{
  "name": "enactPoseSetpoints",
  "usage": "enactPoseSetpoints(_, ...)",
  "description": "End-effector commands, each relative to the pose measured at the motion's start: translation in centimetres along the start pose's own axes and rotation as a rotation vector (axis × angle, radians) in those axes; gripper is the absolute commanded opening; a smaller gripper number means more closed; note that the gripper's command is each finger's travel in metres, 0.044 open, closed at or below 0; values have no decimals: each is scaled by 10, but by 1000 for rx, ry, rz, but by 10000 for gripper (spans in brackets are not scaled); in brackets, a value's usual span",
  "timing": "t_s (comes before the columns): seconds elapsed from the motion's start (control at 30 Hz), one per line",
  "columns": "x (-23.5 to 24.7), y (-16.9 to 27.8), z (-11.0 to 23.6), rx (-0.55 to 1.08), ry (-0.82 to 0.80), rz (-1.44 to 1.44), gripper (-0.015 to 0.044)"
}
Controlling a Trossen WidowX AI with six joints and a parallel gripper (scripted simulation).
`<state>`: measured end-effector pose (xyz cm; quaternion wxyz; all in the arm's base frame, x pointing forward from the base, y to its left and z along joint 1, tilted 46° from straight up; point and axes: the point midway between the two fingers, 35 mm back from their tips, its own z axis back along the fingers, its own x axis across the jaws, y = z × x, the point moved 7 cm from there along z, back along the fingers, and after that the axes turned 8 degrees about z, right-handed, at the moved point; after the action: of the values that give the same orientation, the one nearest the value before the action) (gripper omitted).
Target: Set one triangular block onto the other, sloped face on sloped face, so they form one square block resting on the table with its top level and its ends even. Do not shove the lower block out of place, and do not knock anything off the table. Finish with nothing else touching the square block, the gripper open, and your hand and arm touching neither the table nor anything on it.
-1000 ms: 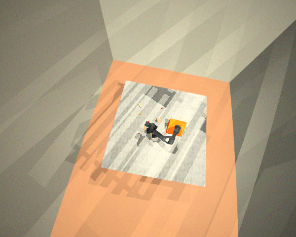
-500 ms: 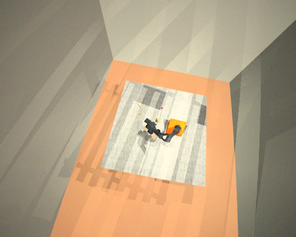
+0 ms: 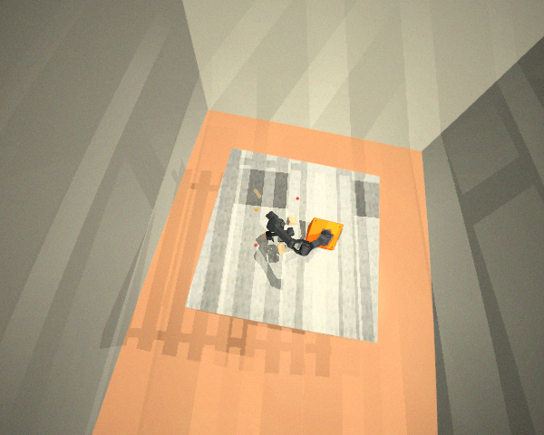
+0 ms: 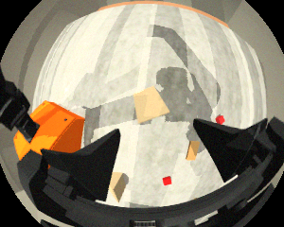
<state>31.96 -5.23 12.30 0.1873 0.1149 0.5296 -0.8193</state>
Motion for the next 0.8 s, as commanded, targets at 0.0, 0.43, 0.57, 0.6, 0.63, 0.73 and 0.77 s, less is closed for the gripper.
enactPoseSetpoints(0.0,1,8,1,-24,15,106,440)
enactPoseSetpoints(0.43,-1,9,-11,-22,7,120,440)
enactPoseSetpoints(0.57,-1,9,-18,-22,3,128,440)
enactPoseSetpoints(0.6,-1,9,-19,-22,2,130,440)
enactPoseSetpoints(0.63,-1,10,-21,-22,1,132,440)
enactPoseSetpoints(0.73,-2,10,-26,-23,-1,138,440)
enactPoseSetpoints(0.77,-2,10,-27,-23,-2,140,440)
